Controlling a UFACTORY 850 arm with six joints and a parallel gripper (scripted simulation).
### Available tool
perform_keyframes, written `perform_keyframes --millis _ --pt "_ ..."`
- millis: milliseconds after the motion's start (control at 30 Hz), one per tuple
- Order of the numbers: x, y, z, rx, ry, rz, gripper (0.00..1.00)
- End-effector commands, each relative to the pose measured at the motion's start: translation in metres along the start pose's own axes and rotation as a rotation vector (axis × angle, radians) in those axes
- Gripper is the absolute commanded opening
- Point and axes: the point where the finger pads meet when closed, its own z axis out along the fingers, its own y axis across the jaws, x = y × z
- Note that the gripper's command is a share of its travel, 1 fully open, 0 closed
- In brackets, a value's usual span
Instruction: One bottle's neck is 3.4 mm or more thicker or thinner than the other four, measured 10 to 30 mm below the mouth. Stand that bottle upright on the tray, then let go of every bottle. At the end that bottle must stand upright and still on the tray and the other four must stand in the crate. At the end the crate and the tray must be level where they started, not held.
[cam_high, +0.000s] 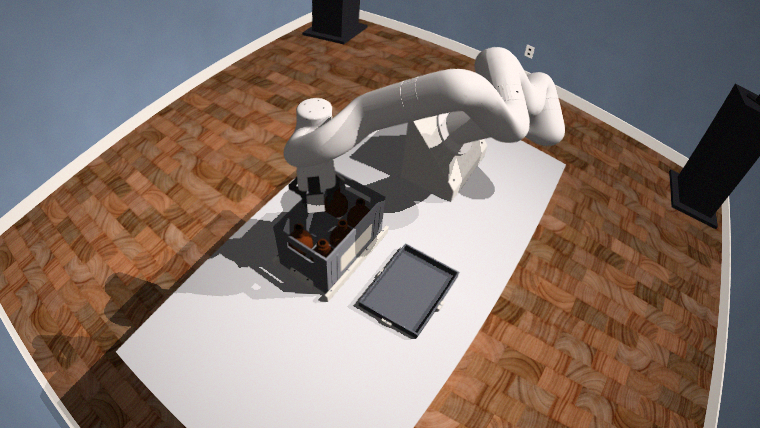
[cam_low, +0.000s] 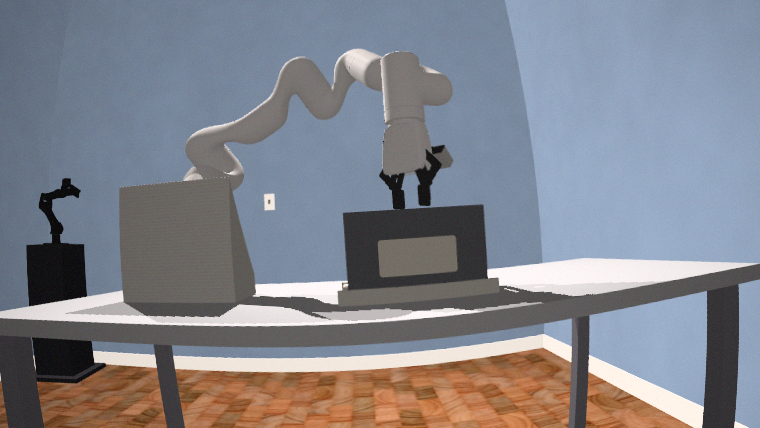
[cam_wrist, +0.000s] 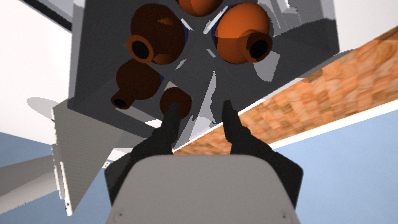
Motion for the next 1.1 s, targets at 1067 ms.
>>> perform_keyframes --millis 1067 --pt "0.000 0.001 0.016 -0.002 0.001 -0.001 0.65"
